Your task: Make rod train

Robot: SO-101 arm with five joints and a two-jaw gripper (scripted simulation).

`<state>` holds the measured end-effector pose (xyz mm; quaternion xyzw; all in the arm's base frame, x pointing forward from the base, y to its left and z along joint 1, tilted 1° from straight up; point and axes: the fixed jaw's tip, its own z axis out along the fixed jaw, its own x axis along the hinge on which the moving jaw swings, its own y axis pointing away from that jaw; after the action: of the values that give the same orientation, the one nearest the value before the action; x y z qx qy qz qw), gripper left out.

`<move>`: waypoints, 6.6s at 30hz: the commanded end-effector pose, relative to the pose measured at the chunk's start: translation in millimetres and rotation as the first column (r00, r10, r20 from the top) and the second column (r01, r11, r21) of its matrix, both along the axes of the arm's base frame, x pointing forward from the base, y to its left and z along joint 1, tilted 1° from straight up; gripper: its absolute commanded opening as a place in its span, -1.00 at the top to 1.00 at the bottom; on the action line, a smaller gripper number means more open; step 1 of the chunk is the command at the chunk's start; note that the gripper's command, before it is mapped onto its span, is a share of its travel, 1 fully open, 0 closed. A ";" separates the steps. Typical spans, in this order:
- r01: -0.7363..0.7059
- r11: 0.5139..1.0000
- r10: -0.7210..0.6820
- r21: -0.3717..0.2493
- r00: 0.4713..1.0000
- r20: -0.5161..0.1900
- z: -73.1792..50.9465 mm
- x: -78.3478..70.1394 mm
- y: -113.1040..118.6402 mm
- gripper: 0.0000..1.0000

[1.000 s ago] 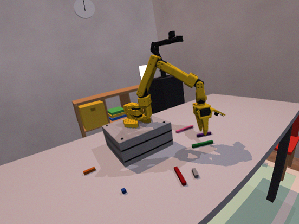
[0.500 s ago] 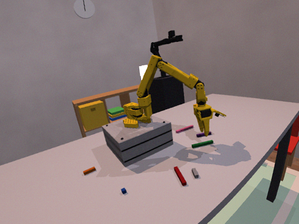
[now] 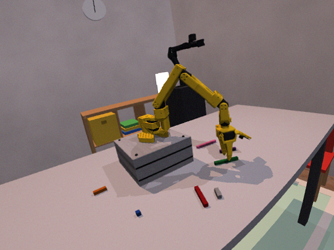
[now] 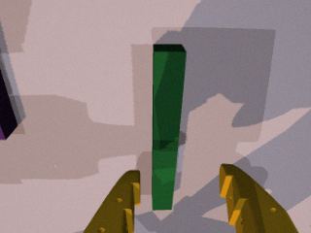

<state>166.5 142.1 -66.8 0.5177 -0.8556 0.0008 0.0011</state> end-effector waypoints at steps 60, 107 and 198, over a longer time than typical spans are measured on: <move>-0.001 1.000 0.001 0.006 1.000 0.006 -19.6 1.4 1.9 0.81; -0.001 1.000 0.001 0.006 1.000 0.006 -19.3 1.5 1.9 1.00; -0.363 0.932 0.363 -0.006 0.932 0.009 12.9 28.4 -233.2 1.00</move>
<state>198.3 -75.9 -56.4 0.6565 -0.7543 -0.0048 0.0035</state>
